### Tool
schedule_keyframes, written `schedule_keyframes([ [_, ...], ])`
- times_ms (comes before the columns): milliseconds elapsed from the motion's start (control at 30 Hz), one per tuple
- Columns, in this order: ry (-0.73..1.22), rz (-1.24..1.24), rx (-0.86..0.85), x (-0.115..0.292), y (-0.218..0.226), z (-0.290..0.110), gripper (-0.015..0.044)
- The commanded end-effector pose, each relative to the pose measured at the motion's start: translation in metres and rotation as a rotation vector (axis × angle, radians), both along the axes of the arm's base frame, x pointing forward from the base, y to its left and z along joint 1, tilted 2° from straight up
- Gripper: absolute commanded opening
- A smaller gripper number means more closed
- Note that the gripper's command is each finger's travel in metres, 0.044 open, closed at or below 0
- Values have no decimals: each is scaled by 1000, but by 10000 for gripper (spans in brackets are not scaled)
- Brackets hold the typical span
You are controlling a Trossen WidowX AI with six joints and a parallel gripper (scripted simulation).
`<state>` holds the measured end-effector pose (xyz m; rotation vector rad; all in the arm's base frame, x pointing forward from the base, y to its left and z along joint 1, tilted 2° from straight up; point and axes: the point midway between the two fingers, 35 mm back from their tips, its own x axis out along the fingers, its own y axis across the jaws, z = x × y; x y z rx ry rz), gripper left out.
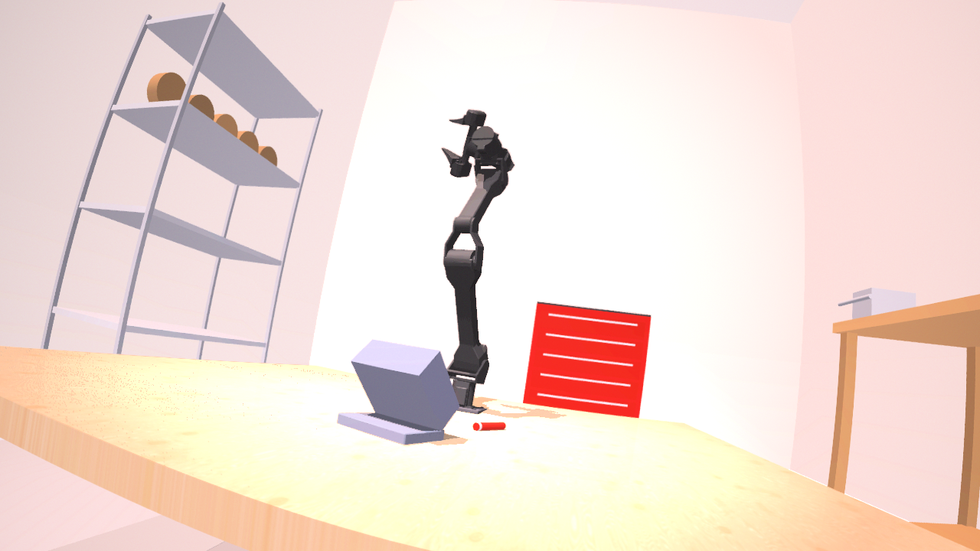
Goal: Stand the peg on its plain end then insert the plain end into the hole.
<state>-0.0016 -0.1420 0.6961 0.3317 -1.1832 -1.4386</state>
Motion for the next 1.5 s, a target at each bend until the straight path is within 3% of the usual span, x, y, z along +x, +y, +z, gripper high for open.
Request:
schedule_keyframes([
  [0,-2,-2,-5,-1,0,1,426],
  [133,-28,-53,-92,-20,10,10,440],
  [633,91,-486,-96,-109,64,9,440],
  [900,146,-625,-84,-125,83,7,440],
  [1467,205,-1132,26,-181,182,-12,440],
])
